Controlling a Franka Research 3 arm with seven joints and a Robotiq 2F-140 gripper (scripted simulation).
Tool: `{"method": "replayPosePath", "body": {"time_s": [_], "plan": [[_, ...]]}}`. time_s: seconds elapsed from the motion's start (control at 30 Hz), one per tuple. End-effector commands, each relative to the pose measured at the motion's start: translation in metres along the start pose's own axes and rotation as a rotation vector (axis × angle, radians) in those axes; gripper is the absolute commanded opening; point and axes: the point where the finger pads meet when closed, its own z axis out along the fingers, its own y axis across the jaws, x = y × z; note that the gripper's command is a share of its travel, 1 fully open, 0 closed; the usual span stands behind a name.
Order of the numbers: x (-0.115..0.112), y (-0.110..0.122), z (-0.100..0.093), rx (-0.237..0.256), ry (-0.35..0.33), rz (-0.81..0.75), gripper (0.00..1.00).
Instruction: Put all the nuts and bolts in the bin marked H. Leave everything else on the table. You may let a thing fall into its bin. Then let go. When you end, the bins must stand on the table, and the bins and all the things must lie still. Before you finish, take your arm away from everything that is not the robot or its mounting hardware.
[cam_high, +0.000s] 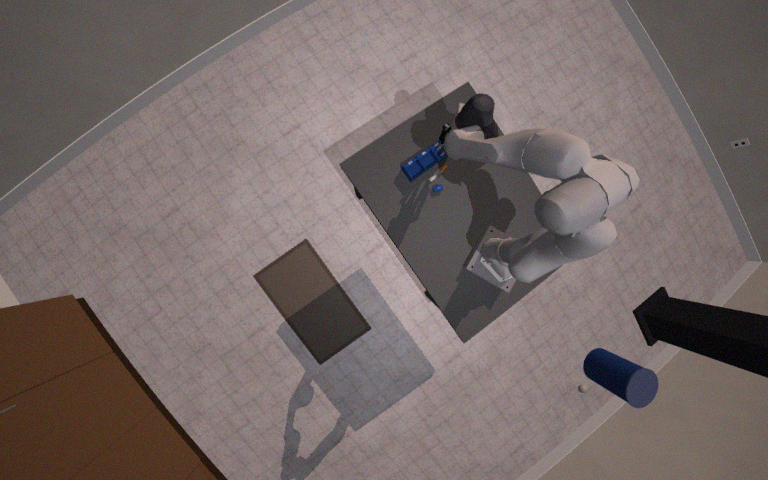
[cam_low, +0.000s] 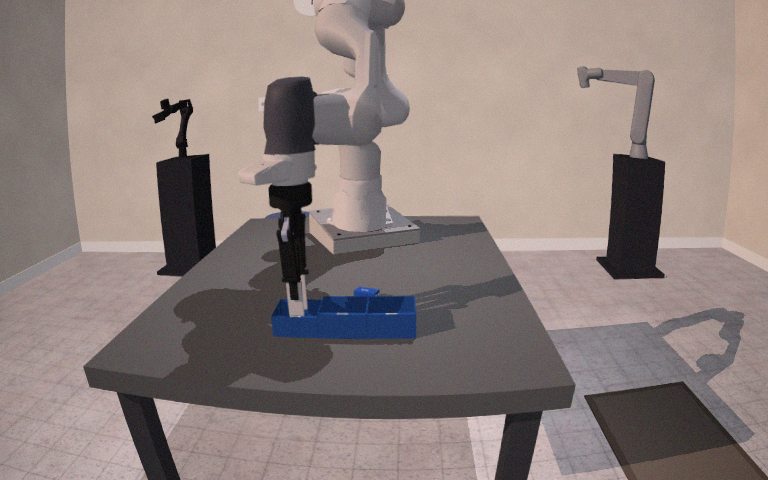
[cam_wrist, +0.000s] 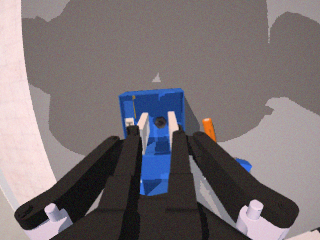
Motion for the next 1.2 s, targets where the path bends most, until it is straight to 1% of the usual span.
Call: {"method": "replayPosePath", "body": {"time_s": [0.0,0.63,0.73,1.17], "plan": [[0.001,-0.001,-0.005,0.002,-0.001,-0.002,0.18],[0.001,-0.001,-0.028,0.002,-0.001,-0.002,0.18],[0.001,-0.001,-0.042,0.002,-0.001,-0.002,0.18],[0.001,-0.001,-0.042,0.002,-0.001,-0.002,0.18]]}}
